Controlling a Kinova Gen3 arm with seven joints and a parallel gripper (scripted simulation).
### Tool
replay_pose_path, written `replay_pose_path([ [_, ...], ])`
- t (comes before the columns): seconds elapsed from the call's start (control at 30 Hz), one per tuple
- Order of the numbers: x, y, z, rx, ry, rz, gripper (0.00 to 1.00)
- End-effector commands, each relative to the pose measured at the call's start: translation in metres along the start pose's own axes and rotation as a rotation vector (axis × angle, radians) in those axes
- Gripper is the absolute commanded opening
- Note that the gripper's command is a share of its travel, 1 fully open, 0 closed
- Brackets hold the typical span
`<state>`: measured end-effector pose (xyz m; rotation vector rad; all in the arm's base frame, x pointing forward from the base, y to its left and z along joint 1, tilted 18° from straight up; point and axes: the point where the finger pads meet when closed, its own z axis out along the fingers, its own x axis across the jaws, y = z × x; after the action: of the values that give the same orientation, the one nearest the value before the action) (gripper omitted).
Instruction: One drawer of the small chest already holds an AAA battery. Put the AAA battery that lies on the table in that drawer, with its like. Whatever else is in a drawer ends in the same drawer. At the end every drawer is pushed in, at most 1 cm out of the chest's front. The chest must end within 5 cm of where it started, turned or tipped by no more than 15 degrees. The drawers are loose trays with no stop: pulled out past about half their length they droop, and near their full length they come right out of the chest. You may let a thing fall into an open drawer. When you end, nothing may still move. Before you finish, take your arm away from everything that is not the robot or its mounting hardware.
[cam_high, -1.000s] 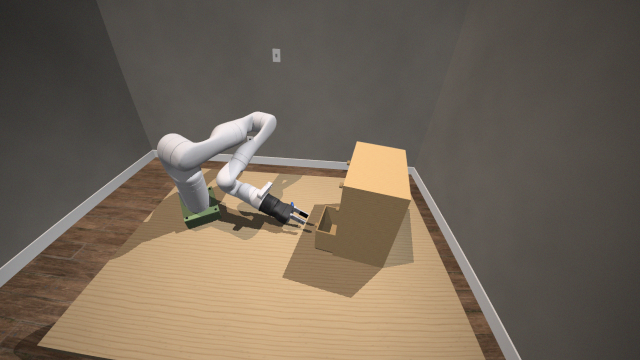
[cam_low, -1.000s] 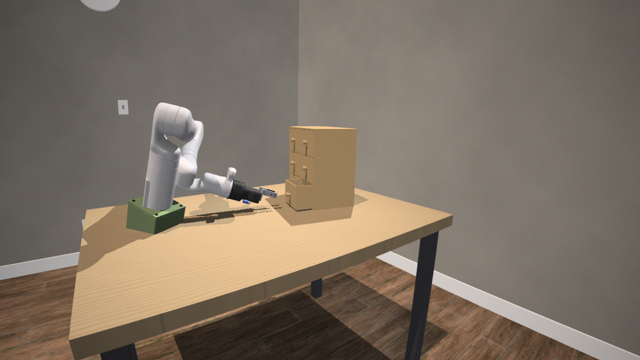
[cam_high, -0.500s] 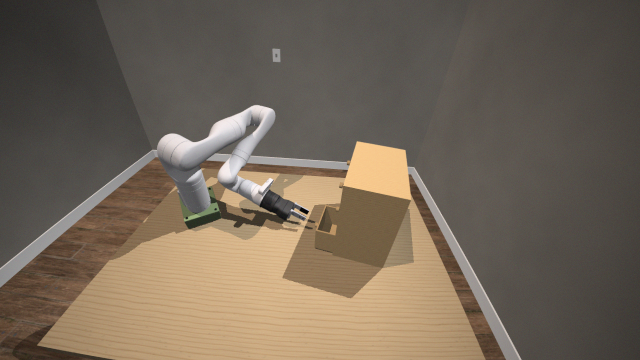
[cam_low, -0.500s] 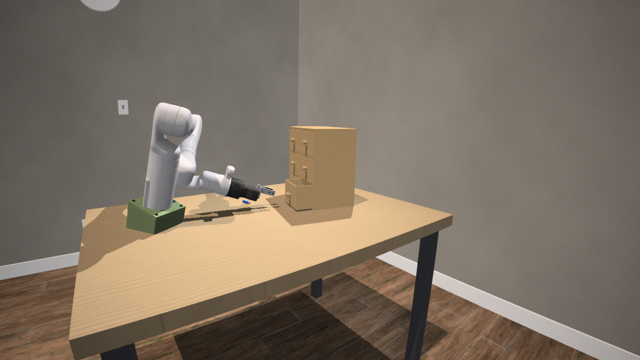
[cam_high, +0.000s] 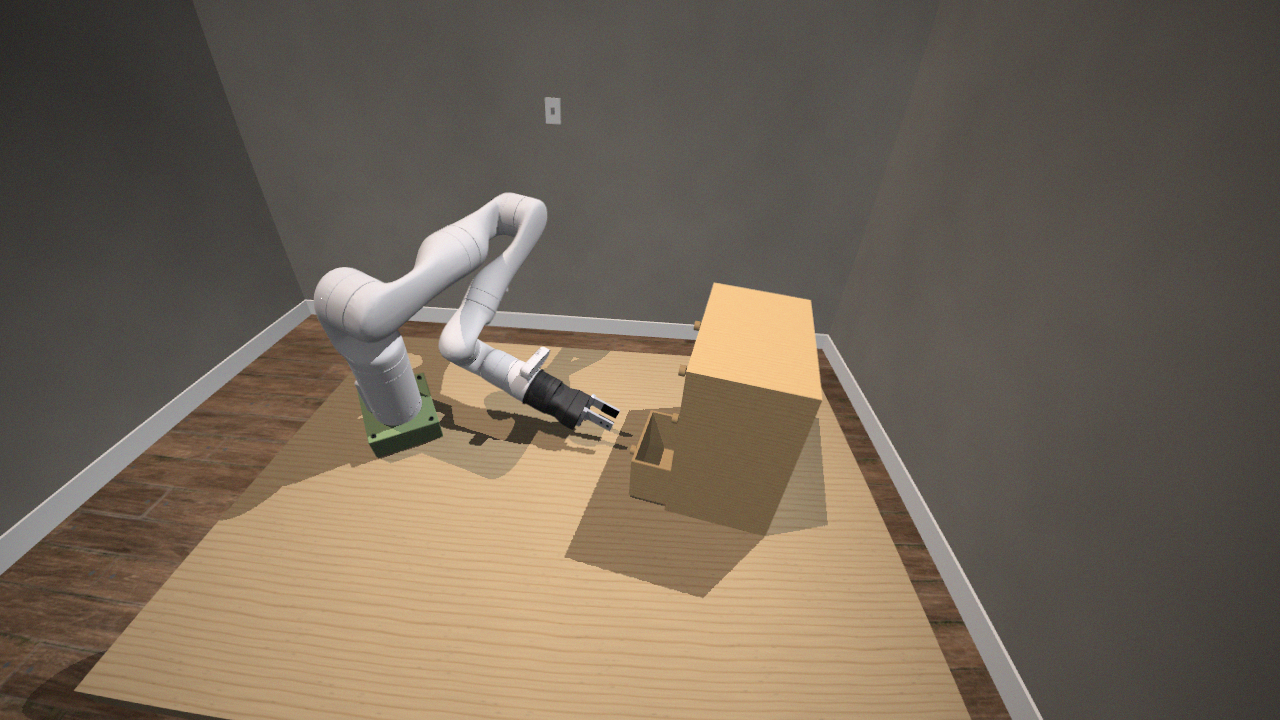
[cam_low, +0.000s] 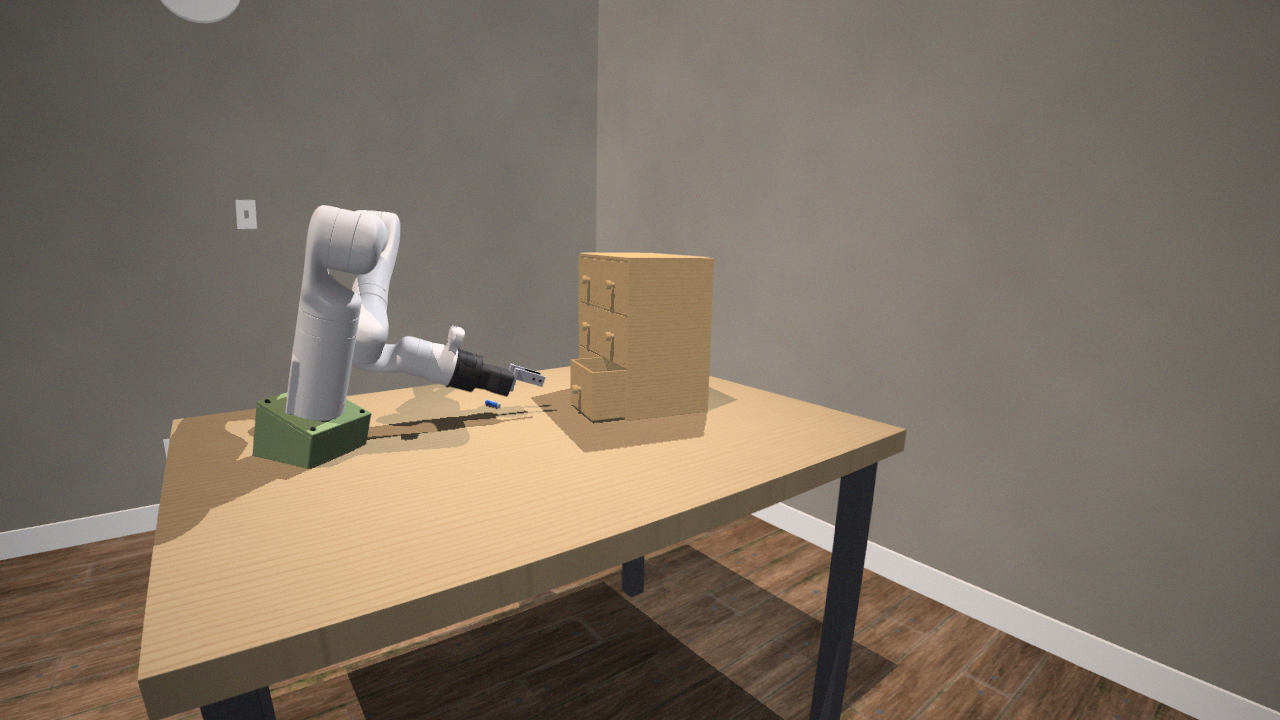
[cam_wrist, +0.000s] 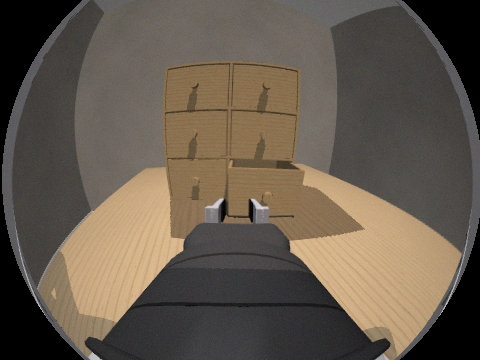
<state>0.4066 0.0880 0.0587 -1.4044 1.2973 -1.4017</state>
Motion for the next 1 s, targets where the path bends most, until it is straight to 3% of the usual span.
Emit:
replay_pose_path([
  [0.0,-0.007,-0.003,-0.002,0.002,-0.005,0.012,0.67],
  [0.97,-0.068,-0.017,-0.02,0.002,-0.005,0.012,0.67],
])
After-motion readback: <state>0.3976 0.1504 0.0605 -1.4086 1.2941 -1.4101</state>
